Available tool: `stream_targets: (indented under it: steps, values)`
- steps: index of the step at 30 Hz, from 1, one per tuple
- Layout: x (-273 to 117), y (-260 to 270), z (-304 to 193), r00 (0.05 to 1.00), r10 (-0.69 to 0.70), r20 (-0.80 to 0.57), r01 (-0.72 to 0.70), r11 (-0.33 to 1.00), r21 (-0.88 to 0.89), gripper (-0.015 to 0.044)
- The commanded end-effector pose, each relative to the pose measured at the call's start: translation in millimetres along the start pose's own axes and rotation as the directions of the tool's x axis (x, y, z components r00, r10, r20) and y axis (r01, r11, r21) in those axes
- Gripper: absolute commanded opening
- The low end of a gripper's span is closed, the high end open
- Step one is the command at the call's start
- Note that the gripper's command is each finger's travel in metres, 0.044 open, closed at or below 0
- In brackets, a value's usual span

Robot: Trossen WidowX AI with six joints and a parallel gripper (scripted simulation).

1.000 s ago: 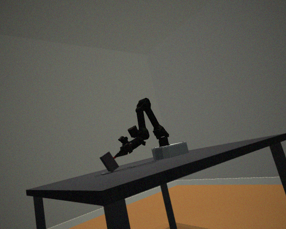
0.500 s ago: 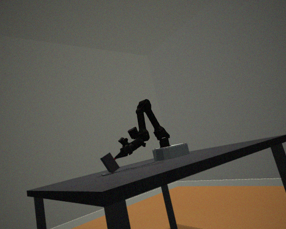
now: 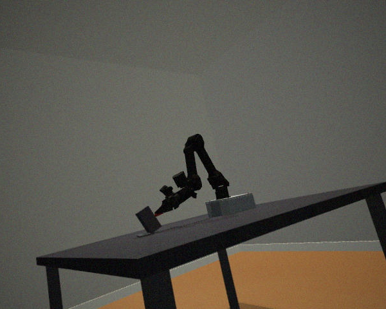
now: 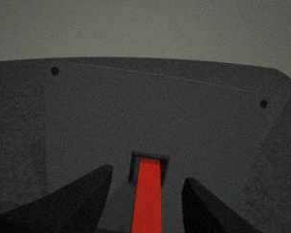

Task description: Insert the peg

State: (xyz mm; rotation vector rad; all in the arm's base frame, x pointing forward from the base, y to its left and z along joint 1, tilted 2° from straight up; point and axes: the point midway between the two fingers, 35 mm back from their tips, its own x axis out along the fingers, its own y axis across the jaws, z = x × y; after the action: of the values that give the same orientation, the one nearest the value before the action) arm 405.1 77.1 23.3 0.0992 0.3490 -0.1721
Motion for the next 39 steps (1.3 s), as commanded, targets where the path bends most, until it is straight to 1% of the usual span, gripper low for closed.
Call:
stream_targets:
  steps: [1,7,39]
  values:
    - [-0.2,-0.2,0.1,1.0,-0.001,0.0,0.001,1.0,0.0,0.0289]
    - [-3.1,0.3,0.5,1.0,-0.001,-0.001,0.001,1.0,-0.001,0.044]
    - [-40.5,5.5,4.1,1.0,0.002,-0.012,-0.002,1.0,-0.007,0.044]
